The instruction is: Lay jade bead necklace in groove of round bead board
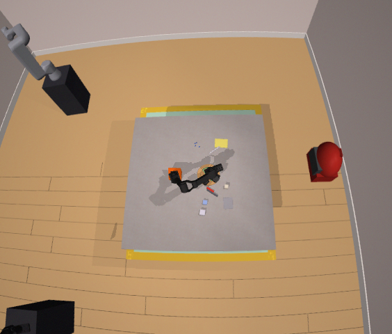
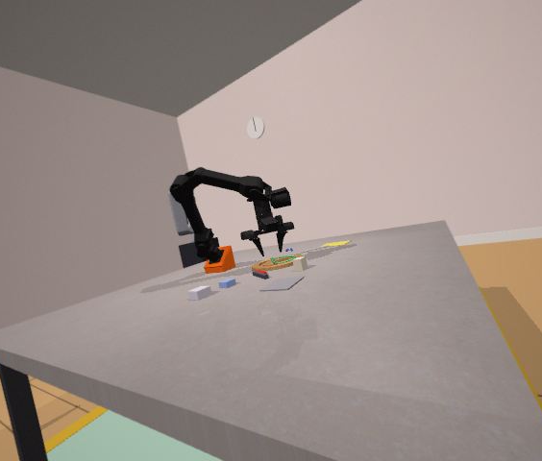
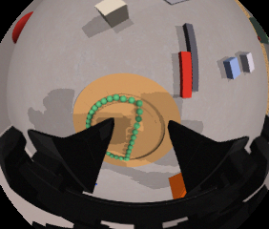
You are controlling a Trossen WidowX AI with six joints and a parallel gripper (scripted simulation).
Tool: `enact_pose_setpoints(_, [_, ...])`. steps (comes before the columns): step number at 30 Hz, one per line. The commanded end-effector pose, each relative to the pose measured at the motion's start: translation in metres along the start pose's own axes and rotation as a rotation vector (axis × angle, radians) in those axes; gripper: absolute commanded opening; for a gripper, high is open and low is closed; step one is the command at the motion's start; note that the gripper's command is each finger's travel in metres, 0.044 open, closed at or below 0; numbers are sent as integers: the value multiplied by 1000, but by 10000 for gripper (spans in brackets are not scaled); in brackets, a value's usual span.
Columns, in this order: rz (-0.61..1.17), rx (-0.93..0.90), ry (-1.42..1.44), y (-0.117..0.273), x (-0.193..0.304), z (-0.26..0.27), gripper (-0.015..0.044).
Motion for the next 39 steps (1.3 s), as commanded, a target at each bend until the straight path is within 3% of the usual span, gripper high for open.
enact_pose_setpoints(1, [0, -5, 16, 5, -1, 1, 151])
enact_pose_setpoints(3, [0, -5, 16, -2, -1, 1, 120])
enact_pose_setpoints(33, [-1, -4, 15, -34, -1, 1, 120])
enact_pose_setpoints(37, [0, -9, 5, -32, -3, 1, 15])
enact_pose_setpoints(39, [0, -9, 5, -32, -3, 1, 0])
Point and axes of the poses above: the point midway between the two fingers, 35 mm back from their tips, its own y axis back along the fingers, its own z axis across the jaws, x = y × z, the point moved 7 cm from there along y, back along the fingers, and after that the axes turned 14 degrees about y, right-handed, at the moved point
